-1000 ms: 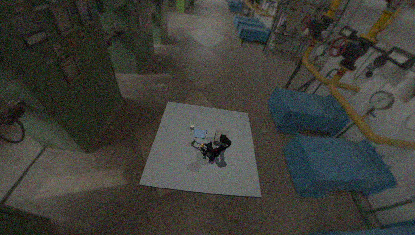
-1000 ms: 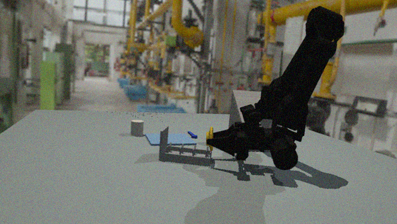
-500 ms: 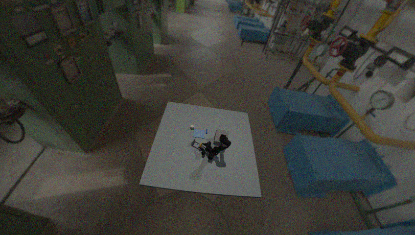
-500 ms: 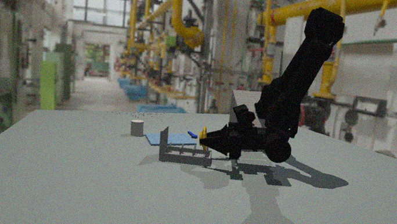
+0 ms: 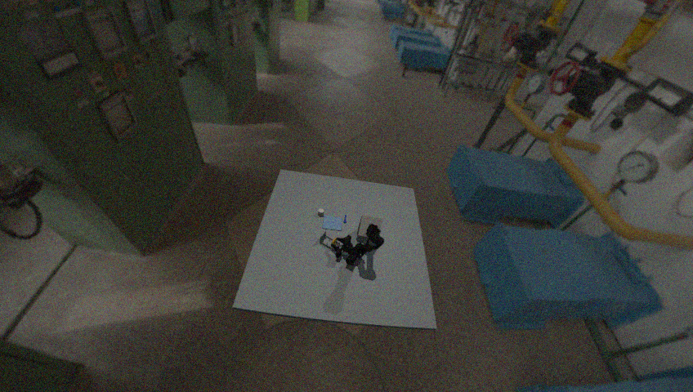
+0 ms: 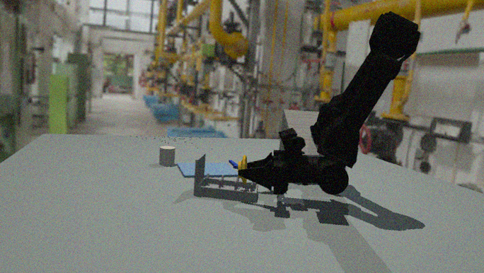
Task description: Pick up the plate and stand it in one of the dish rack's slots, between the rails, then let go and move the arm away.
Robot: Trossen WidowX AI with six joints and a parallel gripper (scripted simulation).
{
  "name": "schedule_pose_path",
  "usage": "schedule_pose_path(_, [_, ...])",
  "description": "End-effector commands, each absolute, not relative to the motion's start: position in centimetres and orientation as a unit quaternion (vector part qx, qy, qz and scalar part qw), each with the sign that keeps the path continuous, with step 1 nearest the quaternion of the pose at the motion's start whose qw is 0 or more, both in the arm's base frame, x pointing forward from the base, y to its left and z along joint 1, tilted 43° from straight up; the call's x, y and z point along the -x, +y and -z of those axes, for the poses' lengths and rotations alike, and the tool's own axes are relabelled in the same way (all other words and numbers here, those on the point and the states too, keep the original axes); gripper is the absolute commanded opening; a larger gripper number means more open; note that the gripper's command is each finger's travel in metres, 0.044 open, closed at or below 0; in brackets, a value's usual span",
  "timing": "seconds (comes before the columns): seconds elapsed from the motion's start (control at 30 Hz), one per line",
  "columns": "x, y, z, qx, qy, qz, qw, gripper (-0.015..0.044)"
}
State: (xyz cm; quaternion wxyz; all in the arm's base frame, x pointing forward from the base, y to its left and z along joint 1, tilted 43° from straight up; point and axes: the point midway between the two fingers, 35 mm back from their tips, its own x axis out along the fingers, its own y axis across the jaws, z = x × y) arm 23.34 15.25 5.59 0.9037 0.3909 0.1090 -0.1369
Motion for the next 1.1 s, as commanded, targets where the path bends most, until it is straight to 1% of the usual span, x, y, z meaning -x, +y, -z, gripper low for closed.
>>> schedule_pose_path(0.0, [-23.29, 15.93, -4.55, -0.393, 0.108, 0.138, 0.903, 0.0])
schedule_pose_path(0.57, [-23.11, 15.61, -4.29, -0.383, 0.114, 0.138, 0.906, 0.0])
schedule_pose_path(1.07, [-23.13, 15.68, -4.33, -0.385, 0.113, 0.138, 0.905, 0.0394])
